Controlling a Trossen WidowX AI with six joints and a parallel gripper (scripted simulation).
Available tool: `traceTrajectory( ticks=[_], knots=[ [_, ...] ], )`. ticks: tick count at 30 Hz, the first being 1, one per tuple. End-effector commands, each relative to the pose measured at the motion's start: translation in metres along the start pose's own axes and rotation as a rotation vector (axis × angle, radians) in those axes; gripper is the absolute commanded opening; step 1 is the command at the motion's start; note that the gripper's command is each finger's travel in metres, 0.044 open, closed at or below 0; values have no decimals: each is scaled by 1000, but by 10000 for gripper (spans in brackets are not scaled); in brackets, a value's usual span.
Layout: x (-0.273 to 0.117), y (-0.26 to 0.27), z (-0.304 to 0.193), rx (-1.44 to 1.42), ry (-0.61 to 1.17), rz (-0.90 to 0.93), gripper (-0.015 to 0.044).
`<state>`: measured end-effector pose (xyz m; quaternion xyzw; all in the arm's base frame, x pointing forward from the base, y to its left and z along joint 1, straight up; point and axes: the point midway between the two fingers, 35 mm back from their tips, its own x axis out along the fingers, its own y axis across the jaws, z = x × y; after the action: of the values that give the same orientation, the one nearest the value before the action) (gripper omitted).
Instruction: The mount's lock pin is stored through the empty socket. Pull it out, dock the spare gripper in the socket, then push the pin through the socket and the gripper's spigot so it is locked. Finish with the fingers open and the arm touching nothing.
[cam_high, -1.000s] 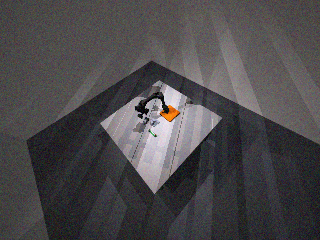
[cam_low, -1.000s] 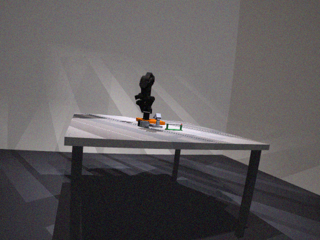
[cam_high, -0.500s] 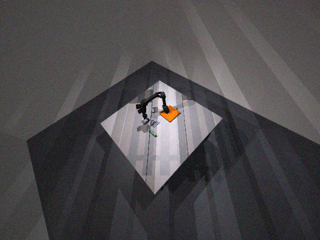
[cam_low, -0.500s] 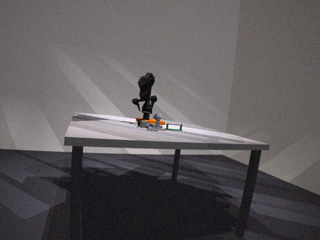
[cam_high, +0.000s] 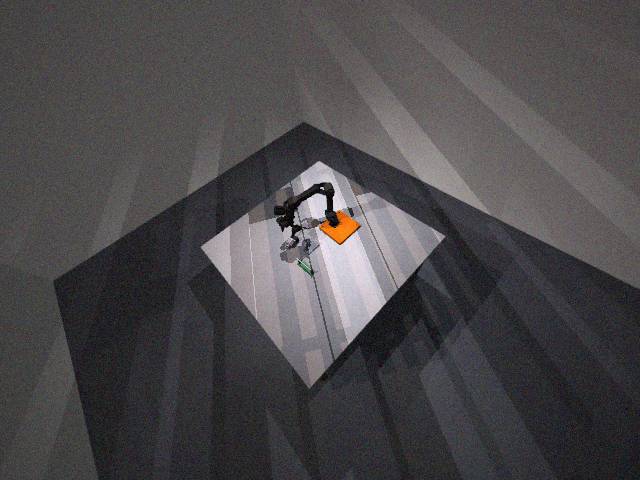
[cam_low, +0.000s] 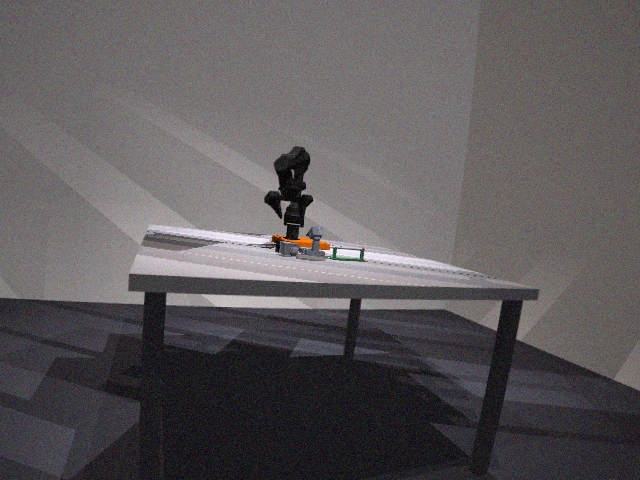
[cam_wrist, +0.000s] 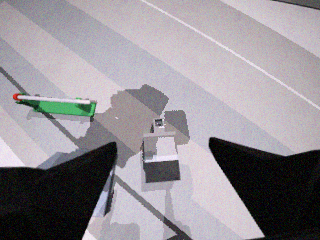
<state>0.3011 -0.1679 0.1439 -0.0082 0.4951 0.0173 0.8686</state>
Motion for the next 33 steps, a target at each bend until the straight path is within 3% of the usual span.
traceTrajectory(
  ticks=[1, 15, 33],
  knots=[
    [0, 1, -1, -31, -7, 3, 440],
    [58, -1, -34, -31, -8, 0, 440],
    [82, -2, -45, -31, -8, 0, 440]
  ],
)
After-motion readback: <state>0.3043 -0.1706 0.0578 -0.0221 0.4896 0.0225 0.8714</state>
